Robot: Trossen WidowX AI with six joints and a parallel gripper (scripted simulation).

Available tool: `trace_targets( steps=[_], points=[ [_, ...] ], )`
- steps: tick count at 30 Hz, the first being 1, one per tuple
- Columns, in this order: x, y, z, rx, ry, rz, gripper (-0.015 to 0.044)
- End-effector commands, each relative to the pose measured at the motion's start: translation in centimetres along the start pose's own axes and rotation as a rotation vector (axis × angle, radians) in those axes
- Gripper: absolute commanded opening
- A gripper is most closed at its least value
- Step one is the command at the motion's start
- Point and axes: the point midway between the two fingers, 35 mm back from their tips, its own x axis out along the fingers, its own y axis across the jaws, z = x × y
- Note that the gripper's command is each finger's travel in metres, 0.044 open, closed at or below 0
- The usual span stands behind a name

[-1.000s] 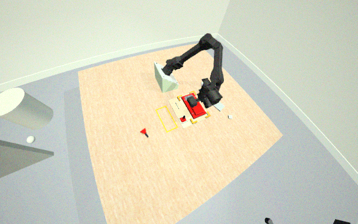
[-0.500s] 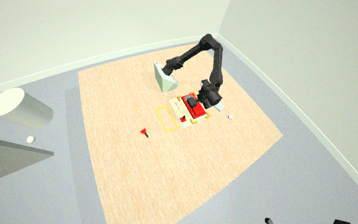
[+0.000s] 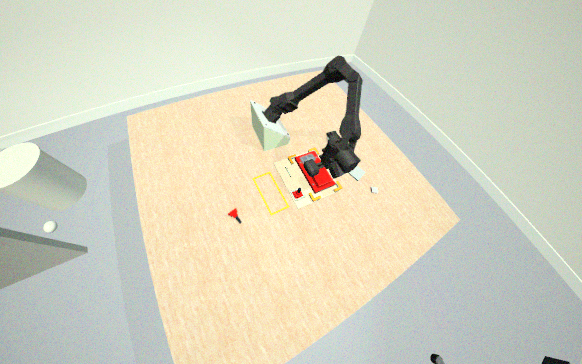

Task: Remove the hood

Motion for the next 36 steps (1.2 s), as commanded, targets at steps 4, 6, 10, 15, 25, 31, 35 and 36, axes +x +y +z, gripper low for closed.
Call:
trace_targets(
  steps=[4,6,10,15,25,31,35,36],
  points=[
    [0.7,0.0,-0.1,0.003,0.006,0.000,0.0440],
    [0.8,0.0,-0.1,0.003,0.006,0.000,0.0440],
    [0.9,0.1,-0.1,0.003,0.006,0.001,0.0440],
    [1.1,0.1,-0.1,0.003,0.006,0.001,0.0440],
    [1.6,0.1,-0.1,0.003,0.006,0.001,0.0440],
    [1.9,0.1,-0.1,0.003,0.006,0.001,0.0440],
    [2.0,0.1,-0.1,0.003,0.006,0.001,0.0440],
    [2.1,0.1,-0.1,0.003,0.006,0.001,0.0440]
  ],
)
